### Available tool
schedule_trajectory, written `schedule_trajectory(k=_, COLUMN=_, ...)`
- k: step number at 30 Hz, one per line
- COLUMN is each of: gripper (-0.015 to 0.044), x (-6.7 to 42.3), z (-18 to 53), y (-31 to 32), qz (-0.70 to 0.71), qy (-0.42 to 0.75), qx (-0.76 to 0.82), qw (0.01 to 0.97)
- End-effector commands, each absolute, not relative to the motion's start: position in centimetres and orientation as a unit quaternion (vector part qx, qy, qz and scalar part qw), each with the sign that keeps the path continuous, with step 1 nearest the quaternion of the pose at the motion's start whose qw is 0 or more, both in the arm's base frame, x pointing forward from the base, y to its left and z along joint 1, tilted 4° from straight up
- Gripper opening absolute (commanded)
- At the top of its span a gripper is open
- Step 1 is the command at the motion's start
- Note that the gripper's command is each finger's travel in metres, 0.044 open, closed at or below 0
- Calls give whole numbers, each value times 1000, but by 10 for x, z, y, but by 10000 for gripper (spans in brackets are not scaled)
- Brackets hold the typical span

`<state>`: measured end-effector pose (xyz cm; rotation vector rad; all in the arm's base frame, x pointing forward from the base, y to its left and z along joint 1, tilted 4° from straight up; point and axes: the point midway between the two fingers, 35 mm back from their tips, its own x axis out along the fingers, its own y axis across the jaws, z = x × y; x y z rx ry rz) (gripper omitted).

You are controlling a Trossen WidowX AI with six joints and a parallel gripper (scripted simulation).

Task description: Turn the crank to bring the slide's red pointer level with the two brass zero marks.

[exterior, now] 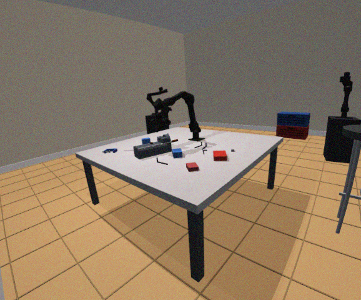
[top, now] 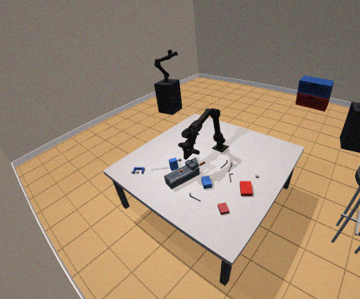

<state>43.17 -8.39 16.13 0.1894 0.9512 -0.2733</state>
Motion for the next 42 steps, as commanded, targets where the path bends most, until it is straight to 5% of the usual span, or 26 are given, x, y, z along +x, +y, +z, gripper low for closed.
schedule_trajectory(k=1, gripper=131, x=432, z=161, y=-84, qz=-131, qy=456, qx=91, qw=876)
schedule_trajectory(k=14, gripper=440, x=432, z=161, y=-84, qz=-131, qy=456, qx=91, qw=876)
schedule_trajectory(k=31, gripper=0, x=432, z=161, y=-84, qz=-131, qy=456, qx=91, qw=876)
schedule_trajectory(k=42, gripper=0, x=432, z=161, y=-84, qz=-131, qy=456, qx=91, qw=876)
